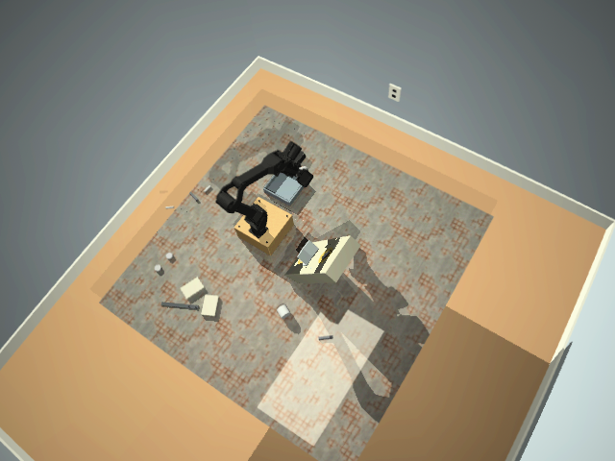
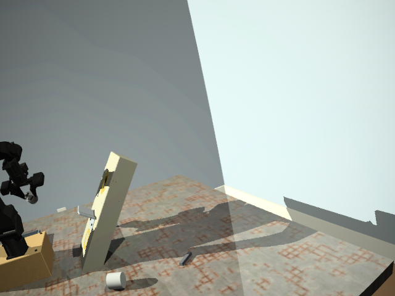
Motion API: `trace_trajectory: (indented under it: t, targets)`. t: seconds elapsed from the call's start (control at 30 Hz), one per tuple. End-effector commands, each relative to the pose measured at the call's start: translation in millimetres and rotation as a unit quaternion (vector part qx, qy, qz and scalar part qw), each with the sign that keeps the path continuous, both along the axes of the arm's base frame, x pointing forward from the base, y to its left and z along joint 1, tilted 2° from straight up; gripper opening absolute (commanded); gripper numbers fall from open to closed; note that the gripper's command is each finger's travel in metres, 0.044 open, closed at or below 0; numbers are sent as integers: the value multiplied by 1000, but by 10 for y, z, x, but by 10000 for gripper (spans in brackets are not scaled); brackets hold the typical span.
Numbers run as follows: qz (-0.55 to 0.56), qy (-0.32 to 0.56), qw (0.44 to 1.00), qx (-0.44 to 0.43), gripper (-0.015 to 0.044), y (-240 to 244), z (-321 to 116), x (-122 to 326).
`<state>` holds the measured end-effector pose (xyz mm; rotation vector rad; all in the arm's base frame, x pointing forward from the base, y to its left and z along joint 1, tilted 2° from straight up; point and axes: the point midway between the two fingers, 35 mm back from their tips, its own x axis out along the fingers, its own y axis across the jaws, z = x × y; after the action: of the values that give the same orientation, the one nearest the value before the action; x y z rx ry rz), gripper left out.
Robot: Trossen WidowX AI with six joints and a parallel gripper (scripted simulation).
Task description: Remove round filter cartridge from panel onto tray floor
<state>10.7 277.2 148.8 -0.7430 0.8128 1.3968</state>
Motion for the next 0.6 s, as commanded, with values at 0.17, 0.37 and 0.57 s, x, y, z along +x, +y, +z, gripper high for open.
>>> trace_trajectory:
  t: [0.17,0.37,0.57]
  targets:
    - [74,-3,997,2,0,-6,-333,-423]
    - [123,-4,992,3,0,-74,-545,-695]
    - [170,-4,985,4,0,-185,-746,-943]
